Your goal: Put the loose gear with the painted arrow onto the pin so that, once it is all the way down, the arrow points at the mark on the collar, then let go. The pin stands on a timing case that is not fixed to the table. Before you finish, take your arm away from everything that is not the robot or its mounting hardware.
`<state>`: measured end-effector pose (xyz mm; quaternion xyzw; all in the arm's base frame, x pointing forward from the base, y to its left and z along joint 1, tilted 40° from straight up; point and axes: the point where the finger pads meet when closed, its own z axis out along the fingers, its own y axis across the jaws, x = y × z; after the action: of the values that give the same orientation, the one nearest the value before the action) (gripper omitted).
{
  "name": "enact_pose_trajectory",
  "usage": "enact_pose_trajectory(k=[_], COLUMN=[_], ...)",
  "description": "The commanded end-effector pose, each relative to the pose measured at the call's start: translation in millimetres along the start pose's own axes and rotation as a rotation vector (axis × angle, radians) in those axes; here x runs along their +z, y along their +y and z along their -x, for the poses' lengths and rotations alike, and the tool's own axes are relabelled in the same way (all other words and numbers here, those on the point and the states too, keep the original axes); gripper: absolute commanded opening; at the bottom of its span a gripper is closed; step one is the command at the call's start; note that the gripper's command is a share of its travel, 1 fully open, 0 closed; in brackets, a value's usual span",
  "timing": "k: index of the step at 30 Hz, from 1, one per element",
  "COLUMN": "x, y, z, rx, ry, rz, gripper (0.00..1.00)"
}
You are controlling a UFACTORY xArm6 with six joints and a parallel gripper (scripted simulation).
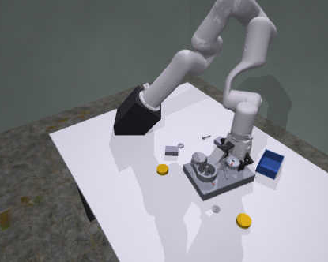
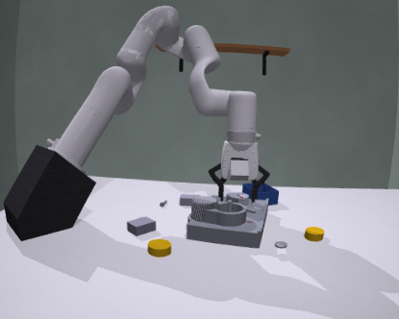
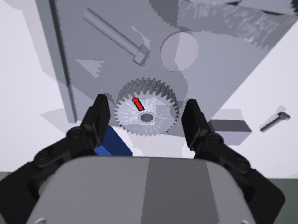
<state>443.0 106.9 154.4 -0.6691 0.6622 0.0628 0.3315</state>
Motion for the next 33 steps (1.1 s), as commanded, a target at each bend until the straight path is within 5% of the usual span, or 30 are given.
enact_pose_trajectory(k=[1,25,26,33], x=[1.5,3.0,3.0,3.0], y=[-1.2,-1.2,-1.2,-1.2], z=[0.2,0.2,0.2,0.2], rx=[-0.001,-0.001,-0.001,-0.001], ry=[0.000,0.000,0.000,0.000], rz=[-0.003,-0.003,-0.003,-0.003], gripper=[0.93,0.93,0.00,0.00])
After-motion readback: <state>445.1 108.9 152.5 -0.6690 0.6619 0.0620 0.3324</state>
